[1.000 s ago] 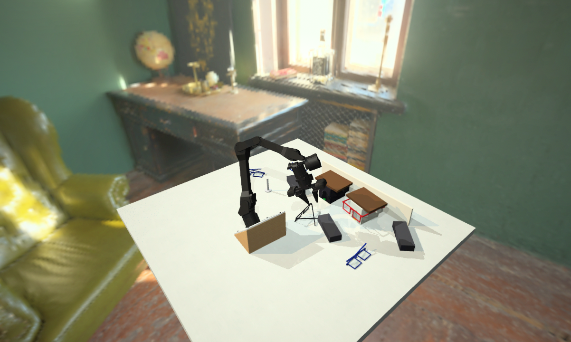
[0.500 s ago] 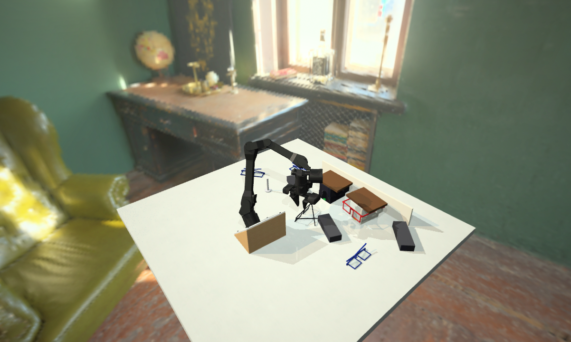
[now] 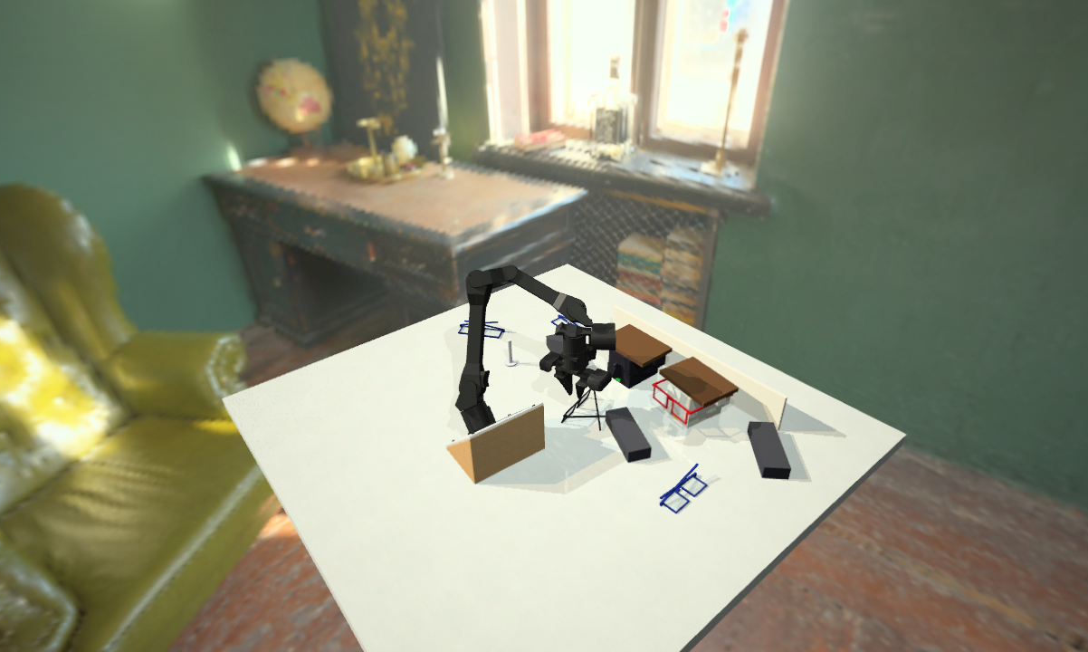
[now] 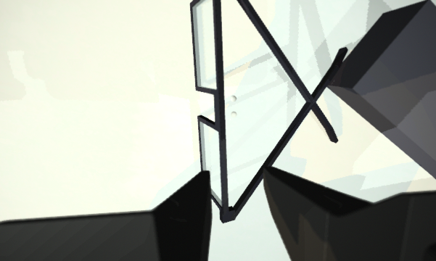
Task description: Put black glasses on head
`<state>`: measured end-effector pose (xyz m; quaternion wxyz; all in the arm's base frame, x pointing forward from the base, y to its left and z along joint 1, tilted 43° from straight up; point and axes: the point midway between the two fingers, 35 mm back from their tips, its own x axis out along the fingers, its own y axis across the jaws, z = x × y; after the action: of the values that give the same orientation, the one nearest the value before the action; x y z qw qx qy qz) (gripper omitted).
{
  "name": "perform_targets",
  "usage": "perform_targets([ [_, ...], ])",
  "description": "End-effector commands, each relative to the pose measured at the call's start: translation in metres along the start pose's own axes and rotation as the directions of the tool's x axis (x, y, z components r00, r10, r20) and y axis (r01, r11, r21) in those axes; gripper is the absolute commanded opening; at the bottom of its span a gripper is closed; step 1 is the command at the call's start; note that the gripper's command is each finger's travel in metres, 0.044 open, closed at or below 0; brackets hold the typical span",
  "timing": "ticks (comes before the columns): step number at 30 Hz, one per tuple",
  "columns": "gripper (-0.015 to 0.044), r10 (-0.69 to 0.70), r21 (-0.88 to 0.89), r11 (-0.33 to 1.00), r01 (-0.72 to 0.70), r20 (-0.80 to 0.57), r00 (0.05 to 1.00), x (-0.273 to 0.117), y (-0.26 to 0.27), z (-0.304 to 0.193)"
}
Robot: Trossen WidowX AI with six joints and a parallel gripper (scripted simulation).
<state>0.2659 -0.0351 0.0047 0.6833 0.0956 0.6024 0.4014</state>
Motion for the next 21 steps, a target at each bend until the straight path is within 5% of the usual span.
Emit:
perform_targets([
  [1, 0.0120, 0.014, 0.009, 1.000, -0.014, -0.007, 1.000, 0.010, 0.002, -0.002],
  [21, 0.0120, 0.015, 0.009, 1.000, -0.015, -0.006, 1.000, 0.042, 0.005, -0.001],
])
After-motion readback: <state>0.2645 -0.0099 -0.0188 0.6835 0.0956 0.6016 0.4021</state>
